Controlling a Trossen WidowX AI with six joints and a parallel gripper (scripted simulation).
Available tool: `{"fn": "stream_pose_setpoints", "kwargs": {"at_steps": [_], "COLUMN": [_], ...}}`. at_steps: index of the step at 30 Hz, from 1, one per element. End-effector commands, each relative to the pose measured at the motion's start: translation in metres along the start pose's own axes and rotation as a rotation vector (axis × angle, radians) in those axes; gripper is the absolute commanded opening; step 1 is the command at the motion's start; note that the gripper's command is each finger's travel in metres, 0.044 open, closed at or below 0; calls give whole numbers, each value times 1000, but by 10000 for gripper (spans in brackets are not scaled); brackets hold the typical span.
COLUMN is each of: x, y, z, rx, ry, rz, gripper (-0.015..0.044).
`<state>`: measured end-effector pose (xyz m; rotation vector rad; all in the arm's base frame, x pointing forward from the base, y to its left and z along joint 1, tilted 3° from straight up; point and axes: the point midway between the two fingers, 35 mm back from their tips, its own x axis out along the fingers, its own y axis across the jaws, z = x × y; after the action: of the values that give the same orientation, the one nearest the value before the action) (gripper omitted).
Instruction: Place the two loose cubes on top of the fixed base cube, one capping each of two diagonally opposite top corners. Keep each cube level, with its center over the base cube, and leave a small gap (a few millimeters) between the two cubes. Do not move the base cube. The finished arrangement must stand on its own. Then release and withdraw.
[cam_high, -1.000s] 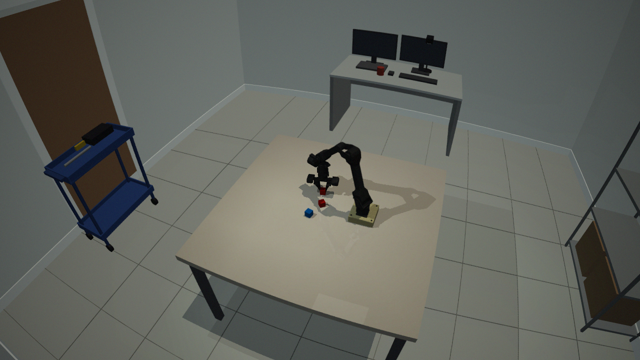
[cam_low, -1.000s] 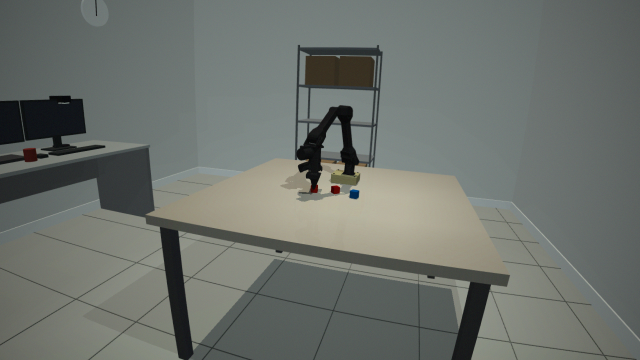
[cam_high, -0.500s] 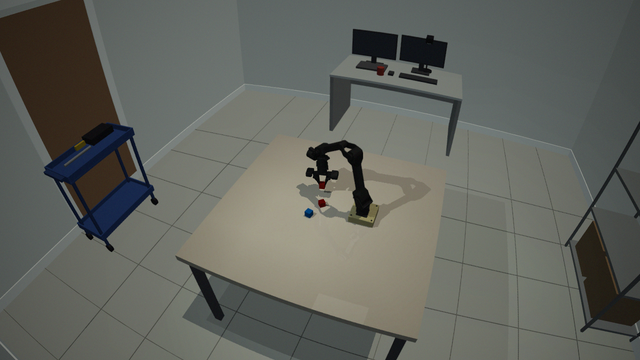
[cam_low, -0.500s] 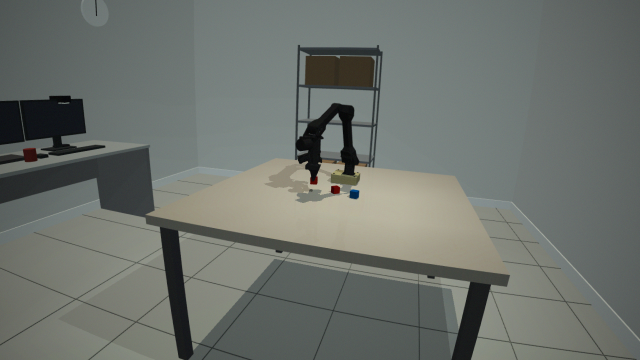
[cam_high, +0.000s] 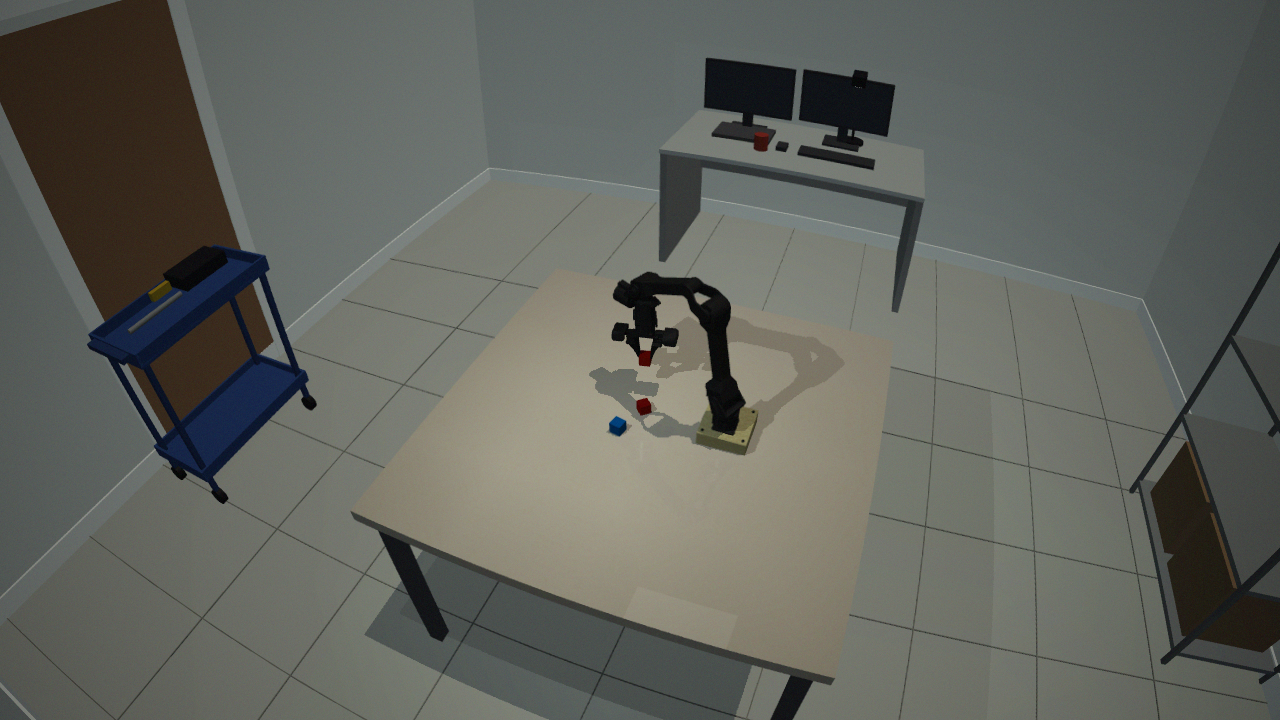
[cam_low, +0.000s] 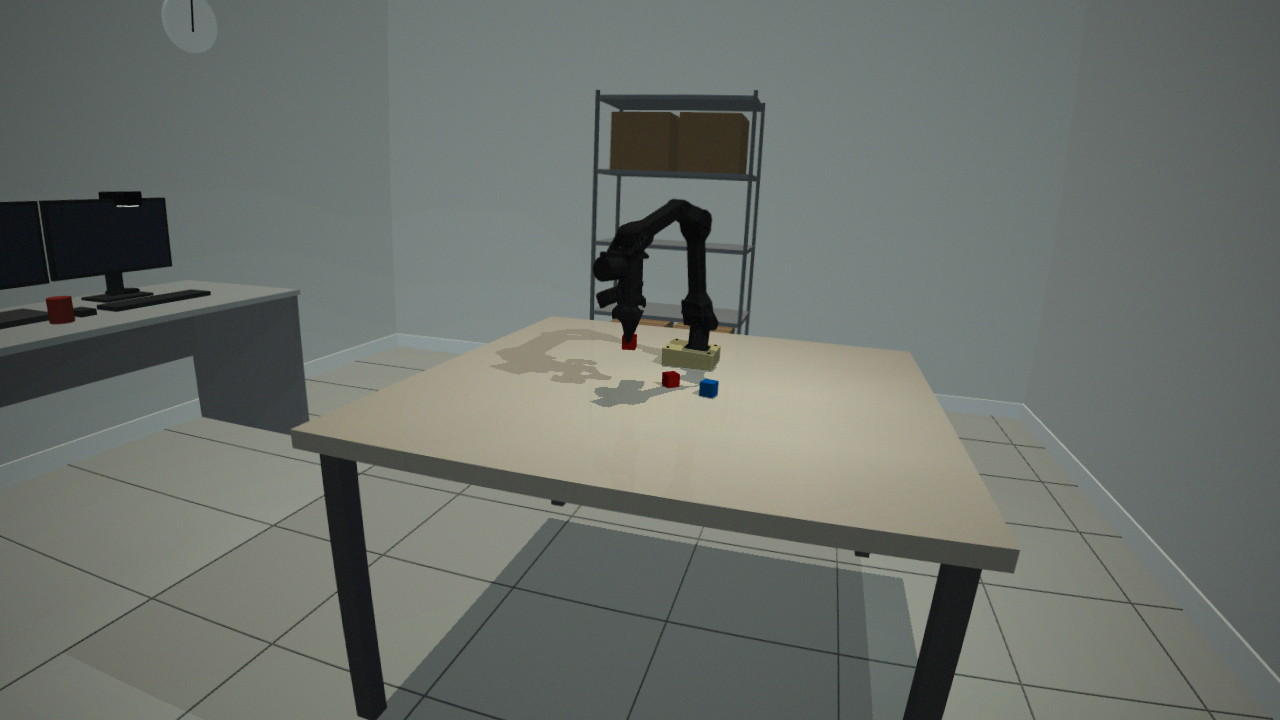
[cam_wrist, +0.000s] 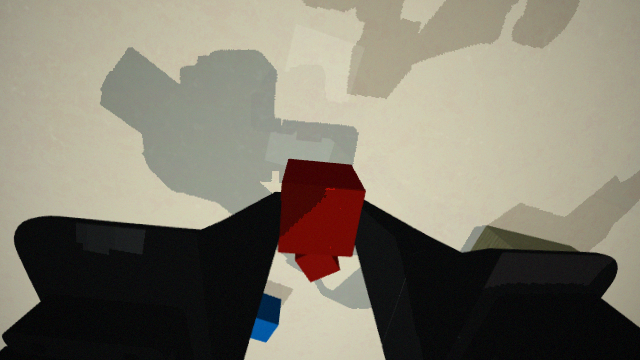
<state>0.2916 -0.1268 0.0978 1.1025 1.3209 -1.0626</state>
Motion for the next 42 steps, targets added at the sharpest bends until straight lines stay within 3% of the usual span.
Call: {"fn": "stream_pose_setpoints", "kwargs": {"at_steps": [1,42], "x": [-12,12], "y": [0,31], "z": [-1,-120], "rx": [-4,-1177], "ry": [-6,-6], "rz": [12,18], "gripper": [105,105]}}
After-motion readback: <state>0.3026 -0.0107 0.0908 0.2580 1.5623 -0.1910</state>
